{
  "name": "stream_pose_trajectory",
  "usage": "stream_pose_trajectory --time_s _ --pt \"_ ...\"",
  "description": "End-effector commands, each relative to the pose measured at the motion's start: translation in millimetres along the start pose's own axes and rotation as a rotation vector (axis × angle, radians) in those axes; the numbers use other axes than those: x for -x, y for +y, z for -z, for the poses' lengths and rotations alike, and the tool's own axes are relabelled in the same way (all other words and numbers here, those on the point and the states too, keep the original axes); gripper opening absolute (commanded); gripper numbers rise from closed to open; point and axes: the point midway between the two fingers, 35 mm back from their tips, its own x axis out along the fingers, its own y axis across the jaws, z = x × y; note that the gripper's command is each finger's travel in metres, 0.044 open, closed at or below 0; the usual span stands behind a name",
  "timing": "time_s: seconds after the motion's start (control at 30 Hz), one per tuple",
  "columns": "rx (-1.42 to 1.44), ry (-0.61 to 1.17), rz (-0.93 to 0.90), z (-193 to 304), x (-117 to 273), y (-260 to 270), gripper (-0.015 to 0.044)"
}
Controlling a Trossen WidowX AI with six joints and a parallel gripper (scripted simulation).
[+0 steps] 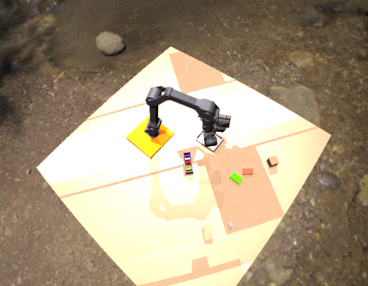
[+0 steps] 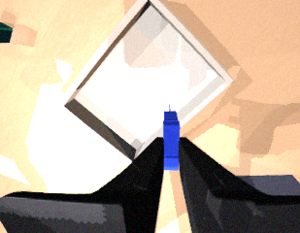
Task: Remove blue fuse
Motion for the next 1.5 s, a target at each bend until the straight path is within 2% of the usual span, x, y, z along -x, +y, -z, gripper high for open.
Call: stream_pose_trajectory --time_s 0.0,1.1,1.47 --pt "-0.003 0.004 0.0 -8.8 -0.4 18.1 0.0" --pt "-0.003 0.003 -0.001 -11.9 -40.3 25.5 0.0" --pt "0.001 0.001 -0.004 -12.5 -37.3 25.9 0.0289"
